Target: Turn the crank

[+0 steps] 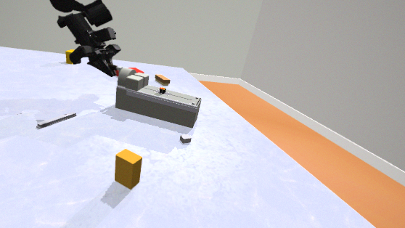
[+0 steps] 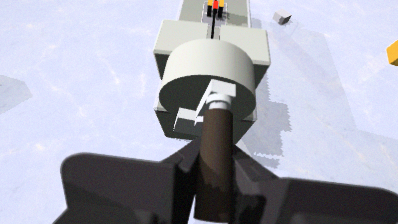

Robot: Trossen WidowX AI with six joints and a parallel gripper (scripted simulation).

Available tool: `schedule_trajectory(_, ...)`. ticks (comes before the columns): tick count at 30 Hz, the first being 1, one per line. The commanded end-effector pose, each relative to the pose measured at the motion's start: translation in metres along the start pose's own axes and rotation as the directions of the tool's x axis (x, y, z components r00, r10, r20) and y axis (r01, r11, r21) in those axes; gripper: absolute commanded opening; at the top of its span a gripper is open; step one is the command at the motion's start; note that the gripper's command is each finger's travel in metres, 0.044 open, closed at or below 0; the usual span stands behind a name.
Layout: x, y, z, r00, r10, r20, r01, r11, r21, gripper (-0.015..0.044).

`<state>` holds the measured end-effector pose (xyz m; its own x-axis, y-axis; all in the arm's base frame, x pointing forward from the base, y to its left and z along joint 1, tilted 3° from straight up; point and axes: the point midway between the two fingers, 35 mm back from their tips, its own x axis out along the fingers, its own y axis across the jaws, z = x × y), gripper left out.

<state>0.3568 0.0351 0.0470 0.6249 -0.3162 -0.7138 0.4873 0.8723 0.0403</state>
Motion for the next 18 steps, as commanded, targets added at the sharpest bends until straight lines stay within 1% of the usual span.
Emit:
schedule_trajectory(1, -0.002, 0.009, 0.001, 1.000, 0.024, 0.004, -0.024, 1.000, 0.004, 0.0000)
schedule_trajectory(18, 0.001, 0.021, -0.002, 1.000, 0.025, 0.004, -0.025, 1.000, 0.005, 0.0000)
